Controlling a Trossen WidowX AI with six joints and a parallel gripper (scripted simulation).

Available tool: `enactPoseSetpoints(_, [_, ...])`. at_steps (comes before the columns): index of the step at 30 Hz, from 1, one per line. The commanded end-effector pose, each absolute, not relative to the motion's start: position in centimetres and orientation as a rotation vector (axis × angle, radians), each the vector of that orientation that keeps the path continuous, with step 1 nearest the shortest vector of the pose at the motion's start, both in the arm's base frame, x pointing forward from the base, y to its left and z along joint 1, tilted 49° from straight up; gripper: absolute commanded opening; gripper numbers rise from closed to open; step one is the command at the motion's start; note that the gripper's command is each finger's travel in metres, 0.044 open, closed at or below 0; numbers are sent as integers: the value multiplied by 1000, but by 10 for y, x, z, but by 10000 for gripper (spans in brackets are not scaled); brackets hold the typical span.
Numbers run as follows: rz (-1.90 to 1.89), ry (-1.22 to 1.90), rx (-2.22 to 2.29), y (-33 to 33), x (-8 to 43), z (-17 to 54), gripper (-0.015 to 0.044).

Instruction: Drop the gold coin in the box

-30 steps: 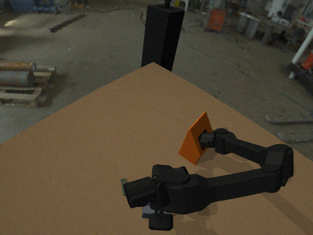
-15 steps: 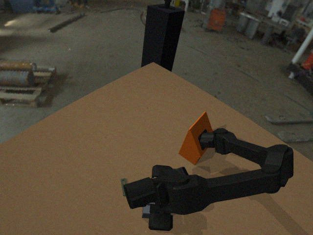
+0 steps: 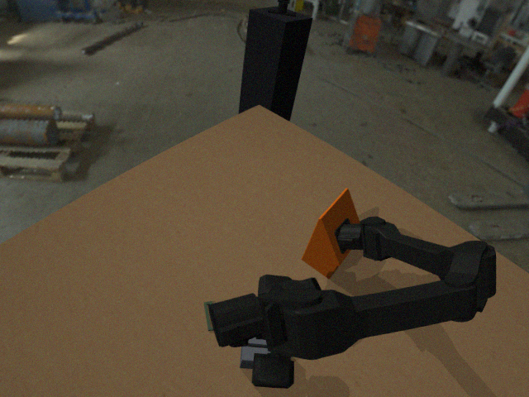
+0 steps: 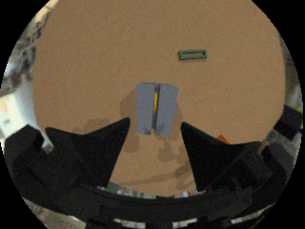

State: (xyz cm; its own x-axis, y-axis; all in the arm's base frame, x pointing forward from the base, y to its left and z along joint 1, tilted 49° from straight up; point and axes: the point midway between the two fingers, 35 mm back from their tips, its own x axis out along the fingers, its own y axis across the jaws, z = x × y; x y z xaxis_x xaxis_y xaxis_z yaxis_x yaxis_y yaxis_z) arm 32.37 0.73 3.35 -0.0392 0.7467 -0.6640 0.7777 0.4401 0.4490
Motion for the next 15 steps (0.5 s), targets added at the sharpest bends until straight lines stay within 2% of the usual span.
enactPoseSetpoints(1, [-40, 1780, 1302, -3, 325, 42, 423])
enactPoseSetpoints(2, [-41, 1782, 1304, -11, 324, 50, 440])
enactPoseSetpoints(15, [-40, 1787, 1308, -26, 322, 65, 440])
